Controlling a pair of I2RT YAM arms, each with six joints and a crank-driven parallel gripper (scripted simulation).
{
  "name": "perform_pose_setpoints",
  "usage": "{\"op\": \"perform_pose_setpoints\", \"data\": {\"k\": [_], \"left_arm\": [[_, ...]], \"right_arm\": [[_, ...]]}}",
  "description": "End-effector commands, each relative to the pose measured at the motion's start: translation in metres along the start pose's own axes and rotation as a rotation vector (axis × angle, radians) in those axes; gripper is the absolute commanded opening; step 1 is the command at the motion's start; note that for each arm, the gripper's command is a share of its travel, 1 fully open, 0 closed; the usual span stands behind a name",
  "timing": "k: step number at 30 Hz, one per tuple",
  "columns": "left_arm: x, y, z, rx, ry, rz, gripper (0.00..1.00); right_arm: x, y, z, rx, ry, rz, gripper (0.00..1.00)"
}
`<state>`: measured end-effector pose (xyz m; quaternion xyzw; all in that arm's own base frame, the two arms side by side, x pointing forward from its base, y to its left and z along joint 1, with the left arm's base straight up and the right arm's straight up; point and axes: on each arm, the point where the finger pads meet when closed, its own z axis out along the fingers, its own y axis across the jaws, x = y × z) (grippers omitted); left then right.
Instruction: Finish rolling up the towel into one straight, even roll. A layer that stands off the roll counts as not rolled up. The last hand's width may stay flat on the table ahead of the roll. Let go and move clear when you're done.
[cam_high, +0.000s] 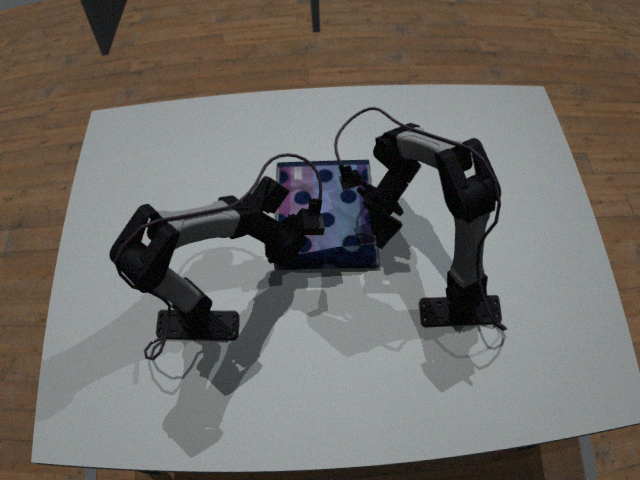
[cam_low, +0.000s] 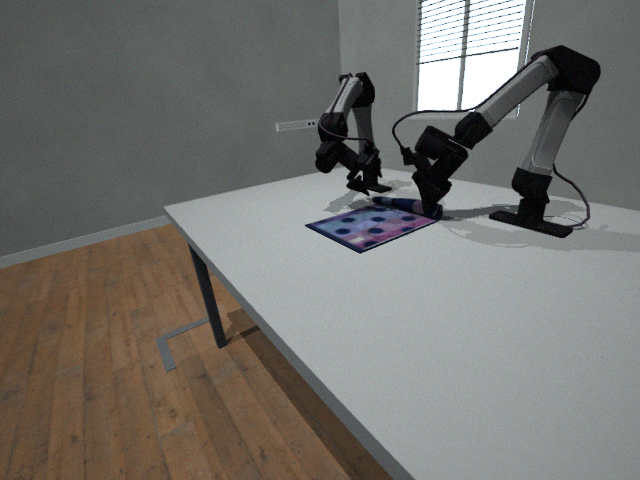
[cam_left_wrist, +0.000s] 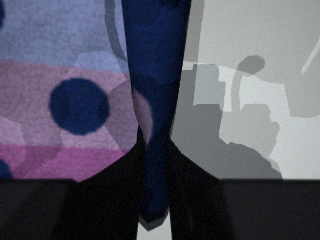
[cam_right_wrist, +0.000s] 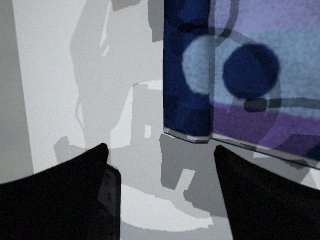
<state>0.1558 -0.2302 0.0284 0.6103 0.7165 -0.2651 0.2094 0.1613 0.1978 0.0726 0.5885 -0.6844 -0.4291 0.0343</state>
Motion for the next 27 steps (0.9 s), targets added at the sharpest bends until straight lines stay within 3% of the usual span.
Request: {"op": "perform_pose_setpoints", "data": {"k": [1,11,13,21,27], "left_arm": [[0.001,-0.010,-0.001,0.146,0.014,-0.067,0.16],[-0.001,-0.011,-0.004,0.370,0.031,-0.251,0.16],[-0.001,-0.011,-0.004,0.370,0.031,-0.251,0.16],[-0.002,-0.011,-0.005,0.494,0.040,-0.354,0.16],[-0.003,-0.011,-0.005,0.534,0.043,-0.387,0.16]], "right_arm": [[-0.008,0.003,0.002,0.152,-0.015,-0.111,0.89],[-0.015,0.018,0.020,0.558,-0.048,-0.402,0.93],[-0.015,0.018,0.020,0.558,-0.048,-0.402,0.93],[-0.018,0.027,0.031,0.798,-0.067,-0.573,0.96],[-0.019,0.028,0.033,0.836,-0.070,-0.600,0.98]]}}
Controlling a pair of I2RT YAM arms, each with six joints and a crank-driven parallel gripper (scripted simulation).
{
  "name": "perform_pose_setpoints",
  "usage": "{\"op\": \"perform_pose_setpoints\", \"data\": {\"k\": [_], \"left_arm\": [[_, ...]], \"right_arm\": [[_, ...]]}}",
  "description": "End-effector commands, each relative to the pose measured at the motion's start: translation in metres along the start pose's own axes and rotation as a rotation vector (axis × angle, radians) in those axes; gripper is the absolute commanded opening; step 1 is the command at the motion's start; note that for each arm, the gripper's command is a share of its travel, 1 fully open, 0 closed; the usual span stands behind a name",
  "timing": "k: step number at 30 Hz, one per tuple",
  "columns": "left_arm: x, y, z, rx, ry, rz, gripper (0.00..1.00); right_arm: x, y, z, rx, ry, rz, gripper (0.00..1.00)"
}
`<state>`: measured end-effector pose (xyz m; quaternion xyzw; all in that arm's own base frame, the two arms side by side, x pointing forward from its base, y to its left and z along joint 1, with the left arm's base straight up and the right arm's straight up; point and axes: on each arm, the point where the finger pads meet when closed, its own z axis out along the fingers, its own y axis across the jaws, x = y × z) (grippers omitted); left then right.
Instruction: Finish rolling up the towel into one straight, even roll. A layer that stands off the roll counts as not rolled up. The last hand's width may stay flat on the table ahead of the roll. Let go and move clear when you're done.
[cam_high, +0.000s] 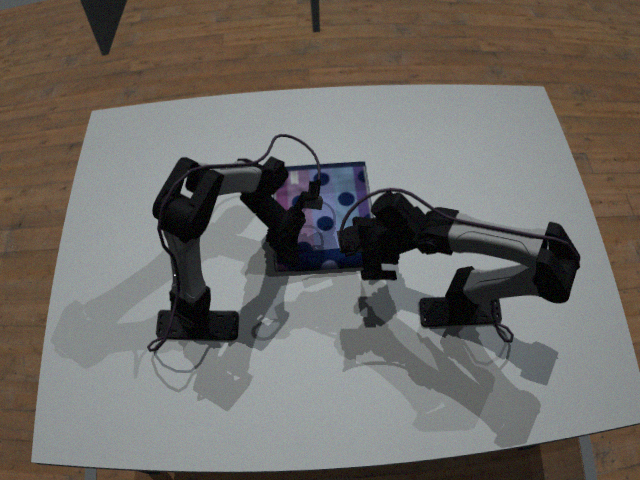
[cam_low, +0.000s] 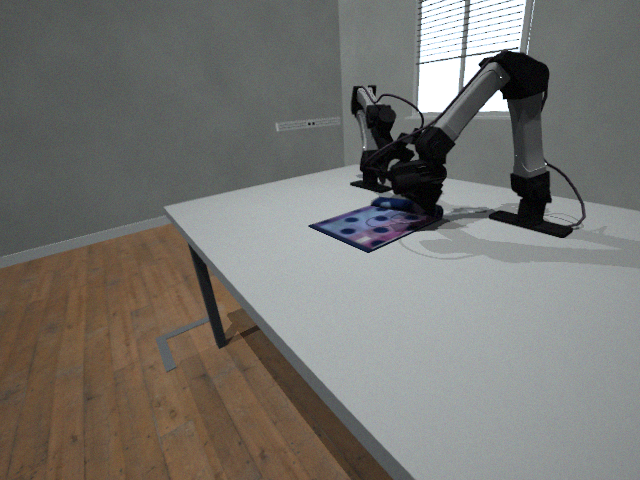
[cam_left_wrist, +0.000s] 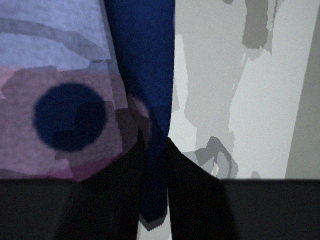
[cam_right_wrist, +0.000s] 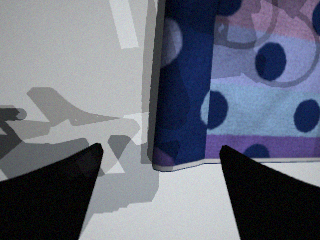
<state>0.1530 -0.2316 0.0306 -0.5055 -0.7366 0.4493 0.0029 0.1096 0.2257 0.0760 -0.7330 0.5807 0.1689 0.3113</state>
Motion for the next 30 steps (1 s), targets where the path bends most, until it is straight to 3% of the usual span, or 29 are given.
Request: {"op": "perform_pose_setpoints", "data": {"k": [1,14,30], "left_arm": [[0.003,-0.009,-0.001,0.056,0.016,-0.020,0.16],[0.008,-0.001,0.007,0.056,0.016,-0.020,0.16],[0.008,-0.001,0.007,0.056,0.016,-0.020,0.16]], "right_arm": [[0.000,-0.018,0.003,0.127,0.015,0.019,0.98],[0.007,-0.034,0.004,0.080,-0.008,-0.038,0.98],[0.035,-0.018,0.041,0.079,-0.009,-0.039,0.98]]}}
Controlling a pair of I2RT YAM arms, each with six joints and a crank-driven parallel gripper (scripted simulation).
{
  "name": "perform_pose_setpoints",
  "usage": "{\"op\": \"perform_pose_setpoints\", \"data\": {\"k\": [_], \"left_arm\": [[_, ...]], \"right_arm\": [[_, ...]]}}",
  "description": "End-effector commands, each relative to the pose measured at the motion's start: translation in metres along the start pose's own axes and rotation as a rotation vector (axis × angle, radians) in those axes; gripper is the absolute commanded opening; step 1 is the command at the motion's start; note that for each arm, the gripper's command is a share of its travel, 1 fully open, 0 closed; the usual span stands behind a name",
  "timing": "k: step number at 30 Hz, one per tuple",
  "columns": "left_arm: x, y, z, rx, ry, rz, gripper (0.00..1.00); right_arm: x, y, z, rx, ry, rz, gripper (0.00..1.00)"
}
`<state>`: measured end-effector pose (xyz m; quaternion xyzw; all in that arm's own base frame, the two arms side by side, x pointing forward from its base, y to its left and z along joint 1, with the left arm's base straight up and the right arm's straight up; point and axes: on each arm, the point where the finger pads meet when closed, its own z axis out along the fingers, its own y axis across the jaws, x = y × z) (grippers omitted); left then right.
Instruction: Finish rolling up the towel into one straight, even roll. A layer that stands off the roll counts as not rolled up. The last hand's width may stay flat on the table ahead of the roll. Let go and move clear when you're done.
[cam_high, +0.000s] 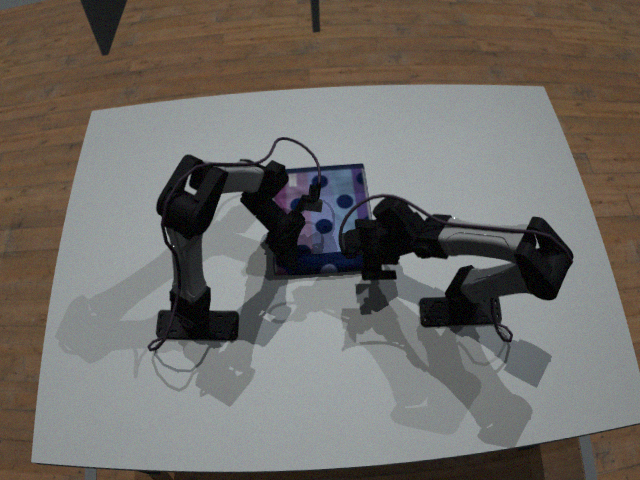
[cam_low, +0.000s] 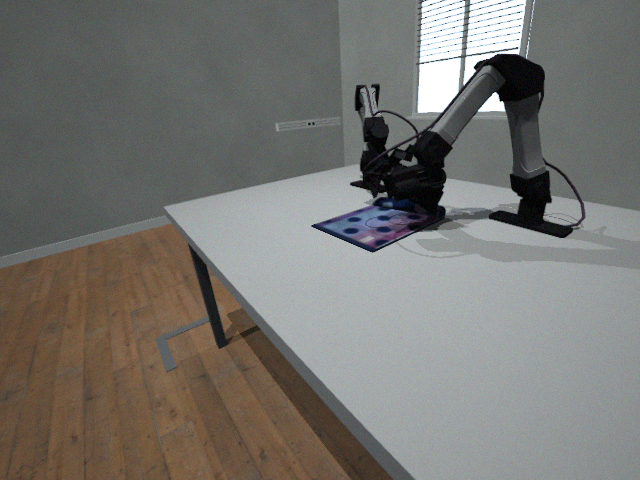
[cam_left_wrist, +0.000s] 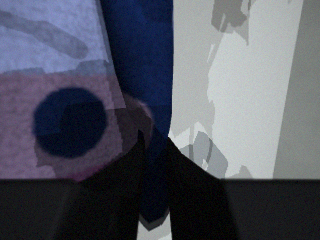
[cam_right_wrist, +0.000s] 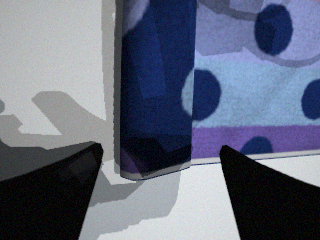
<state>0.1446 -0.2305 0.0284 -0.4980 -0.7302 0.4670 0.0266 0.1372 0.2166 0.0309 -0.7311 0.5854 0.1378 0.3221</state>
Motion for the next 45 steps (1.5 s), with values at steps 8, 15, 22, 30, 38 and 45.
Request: {"op": "perform_pose_setpoints", "data": {"k": [8,15,22,30,38,45], "left_arm": [[0.002,0.004,0.002,0.000,0.006,0.005,0.16],[0.002,0.004,0.002,0.000,0.006,0.005,0.16],[0.002,0.004,0.002,0.000,0.006,0.005,0.16],[0.002,0.004,0.002,0.000,0.006,0.005,0.16],[0.002,0.004,0.002,0.000,0.006,0.005,0.16],[0.002,0.004,0.002,0.000,0.006,0.005,0.16]], "right_arm": [[-0.012,-0.007,0.017,0.025,-0.045,-0.023,0.94],[-0.010,-0.006,0.020,0.025,-0.045,-0.023,0.64],[-0.009,-0.005,0.021,0.025,-0.045,-0.023,0.34],[-0.009,-0.005,0.021,0.025,-0.045,-0.023,0.28],[-0.009,-0.005,0.021,0.025,-0.045,-0.023,0.20],[-0.009,-0.005,0.021,0.025,-0.045,-0.023,0.18]]}}
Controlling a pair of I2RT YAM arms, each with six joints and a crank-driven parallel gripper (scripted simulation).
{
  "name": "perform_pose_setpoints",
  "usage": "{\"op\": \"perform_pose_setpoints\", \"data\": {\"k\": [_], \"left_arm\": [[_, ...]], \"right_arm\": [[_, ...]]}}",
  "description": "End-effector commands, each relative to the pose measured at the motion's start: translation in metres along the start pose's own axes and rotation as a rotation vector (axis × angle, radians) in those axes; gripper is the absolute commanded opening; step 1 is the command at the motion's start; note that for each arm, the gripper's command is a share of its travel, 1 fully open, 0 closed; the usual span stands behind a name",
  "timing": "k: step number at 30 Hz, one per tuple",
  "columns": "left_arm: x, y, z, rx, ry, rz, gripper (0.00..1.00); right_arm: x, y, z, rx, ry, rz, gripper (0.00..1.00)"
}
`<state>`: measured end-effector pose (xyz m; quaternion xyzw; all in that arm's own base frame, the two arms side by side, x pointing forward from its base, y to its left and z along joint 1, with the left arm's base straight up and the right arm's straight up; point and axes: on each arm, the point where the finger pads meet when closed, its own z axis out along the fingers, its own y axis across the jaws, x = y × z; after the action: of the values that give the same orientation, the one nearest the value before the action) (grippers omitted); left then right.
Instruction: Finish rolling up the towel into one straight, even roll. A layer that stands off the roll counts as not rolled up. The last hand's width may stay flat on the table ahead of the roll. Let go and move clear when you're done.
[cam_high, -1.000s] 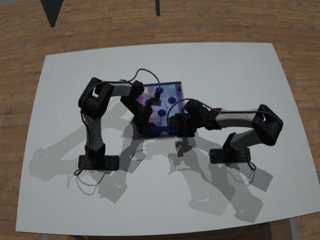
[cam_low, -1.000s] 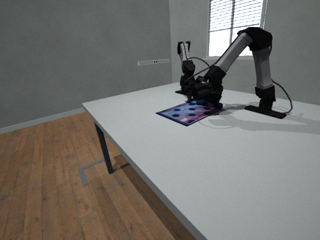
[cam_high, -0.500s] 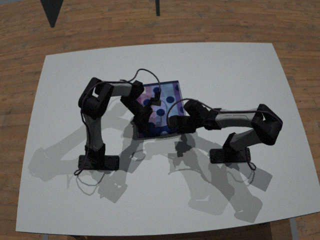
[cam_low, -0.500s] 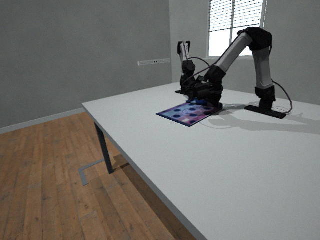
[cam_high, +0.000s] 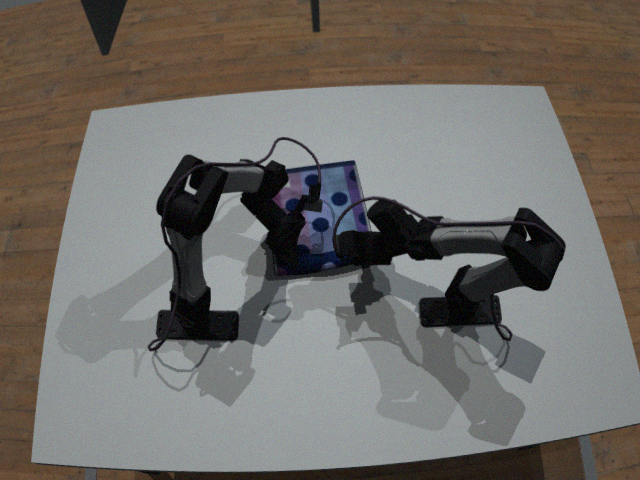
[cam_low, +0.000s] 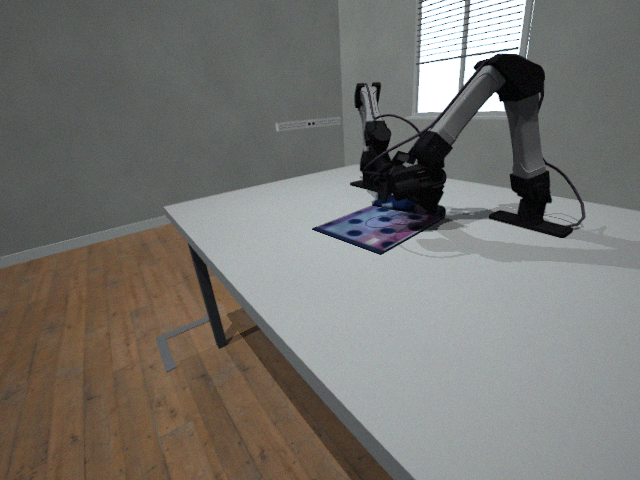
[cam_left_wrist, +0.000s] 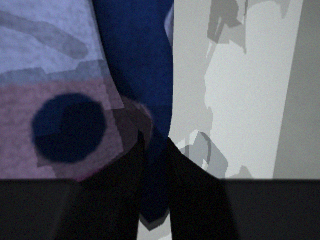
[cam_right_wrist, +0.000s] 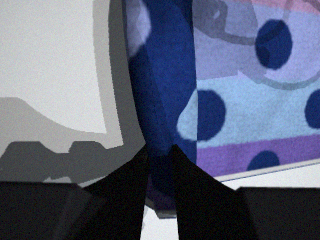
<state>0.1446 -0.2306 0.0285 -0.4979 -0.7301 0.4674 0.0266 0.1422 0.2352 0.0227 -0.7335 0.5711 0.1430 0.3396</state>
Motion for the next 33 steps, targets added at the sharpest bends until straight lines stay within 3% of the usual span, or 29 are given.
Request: {"op": "perform_pose_setpoints", "data": {"k": [1,6,11,13,23,33], "left_arm": [[0.002,0.004,0.002,0.000,0.007,0.005,0.16],[0.002,0.004,0.002,0.000,0.007,0.005,0.16],[0.001,0.002,0.000,0.000,0.007,0.005,0.39],[0.001,0.002,0.000,0.000,0.007,0.005,0.39],[-0.003,-0.004,-0.005,0.000,0.007,0.005,0.85],[-0.003,-0.004,-0.034,0.000,0.007,0.005,0.85]], "right_arm": [[-0.001,-0.001,0.003,0.011,-0.008,0.002,0.18],[-0.001,-0.001,0.003,0.011,-0.008,0.002,0.16],[-0.001,-0.001,0.003,0.011,-0.008,0.002,0.16],[-0.001,-0.001,0.003,0.011,-0.008,0.002,0.16],[-0.001,-0.001,0.003,0.011,-0.008,0.002,0.16],[-0.001,-0.001,0.002,-0.041,-0.005,0.044,0.16]]}}
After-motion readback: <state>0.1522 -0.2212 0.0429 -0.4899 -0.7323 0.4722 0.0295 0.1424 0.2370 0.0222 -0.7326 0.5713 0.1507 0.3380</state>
